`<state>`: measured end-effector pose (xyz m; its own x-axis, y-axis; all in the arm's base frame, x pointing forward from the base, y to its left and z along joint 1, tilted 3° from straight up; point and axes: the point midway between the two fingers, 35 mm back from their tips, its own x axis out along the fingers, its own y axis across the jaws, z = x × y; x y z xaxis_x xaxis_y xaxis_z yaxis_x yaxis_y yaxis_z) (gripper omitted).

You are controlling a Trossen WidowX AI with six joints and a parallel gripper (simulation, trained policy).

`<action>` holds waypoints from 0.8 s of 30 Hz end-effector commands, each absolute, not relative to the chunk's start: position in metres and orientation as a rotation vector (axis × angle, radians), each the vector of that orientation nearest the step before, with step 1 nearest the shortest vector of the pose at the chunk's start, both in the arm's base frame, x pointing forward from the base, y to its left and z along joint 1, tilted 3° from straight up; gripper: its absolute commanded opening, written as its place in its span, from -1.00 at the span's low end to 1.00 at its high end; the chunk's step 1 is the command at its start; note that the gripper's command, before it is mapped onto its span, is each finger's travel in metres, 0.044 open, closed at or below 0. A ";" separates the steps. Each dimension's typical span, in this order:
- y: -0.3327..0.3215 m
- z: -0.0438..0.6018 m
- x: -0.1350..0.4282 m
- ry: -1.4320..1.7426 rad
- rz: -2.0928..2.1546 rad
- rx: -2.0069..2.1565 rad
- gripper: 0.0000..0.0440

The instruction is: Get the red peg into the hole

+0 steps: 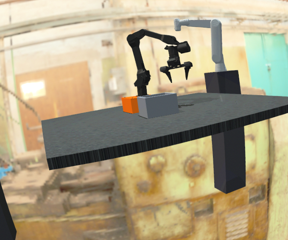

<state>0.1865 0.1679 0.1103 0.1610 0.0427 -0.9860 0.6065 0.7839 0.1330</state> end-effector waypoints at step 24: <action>0.139 -0.002 0.170 1.391 -0.677 0.713 0.96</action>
